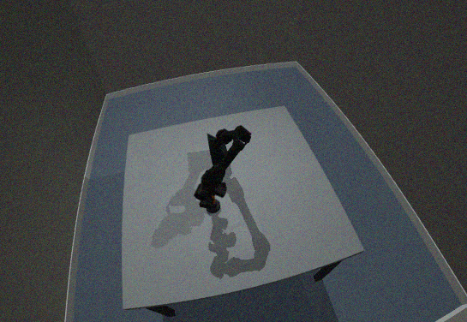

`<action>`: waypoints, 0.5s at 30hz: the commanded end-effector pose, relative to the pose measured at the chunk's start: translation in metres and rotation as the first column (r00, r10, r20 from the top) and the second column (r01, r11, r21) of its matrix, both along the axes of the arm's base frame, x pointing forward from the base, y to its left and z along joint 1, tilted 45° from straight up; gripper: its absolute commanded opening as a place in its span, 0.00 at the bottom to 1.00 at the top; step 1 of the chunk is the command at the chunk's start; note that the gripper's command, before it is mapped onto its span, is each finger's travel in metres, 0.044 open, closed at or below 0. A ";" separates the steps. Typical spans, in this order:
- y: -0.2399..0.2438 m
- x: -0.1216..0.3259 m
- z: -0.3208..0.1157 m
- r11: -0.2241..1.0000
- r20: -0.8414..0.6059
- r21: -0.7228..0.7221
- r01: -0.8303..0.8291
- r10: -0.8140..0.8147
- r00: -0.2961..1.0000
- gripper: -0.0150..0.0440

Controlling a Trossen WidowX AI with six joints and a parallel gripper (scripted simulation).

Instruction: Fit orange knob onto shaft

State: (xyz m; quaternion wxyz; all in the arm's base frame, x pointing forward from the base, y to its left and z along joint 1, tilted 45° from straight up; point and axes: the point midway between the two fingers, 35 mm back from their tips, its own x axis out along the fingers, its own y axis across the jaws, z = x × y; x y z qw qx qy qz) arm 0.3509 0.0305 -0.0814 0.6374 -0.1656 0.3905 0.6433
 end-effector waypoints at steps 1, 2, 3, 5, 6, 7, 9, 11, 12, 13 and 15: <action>-0.001 0.000 -0.001 1.000 0.023 0.003 -0.021 0.021 1.000 0.25; 0.000 -0.001 -0.002 1.000 0.023 0.003 -0.021 0.021 1.000 0.25; 0.000 -0.001 -0.002 1.000 0.023 0.003 -0.021 0.021 1.000 0.25; 0.001 -0.001 -0.002 1.000 0.023 0.003 -0.021 0.021 1.000 0.25; 0.001 -0.001 -0.002 1.000 0.023 0.003 -0.021 0.021 1.000 0.25; 0.002 0.000 -0.002 1.000 0.023 0.003 -0.021 0.021 1.000 0.25; 0.002 0.000 -0.002 1.000 0.023 0.003 -0.021 0.021 1.000 0.25; 0.002 0.000 -0.002 1.000 0.023 0.003 -0.021 0.021 1.000 0.25; 0.002 0.000 -0.002 1.000 0.023 0.003 -0.021 0.021 1.000 0.25; 0.002 0.000 -0.002 1.000 0.023 0.003 -0.021 0.021 1.000 0.25; 0.002 0.000 -0.002 1.000 0.023 0.003 -0.021 0.021 1.000 0.25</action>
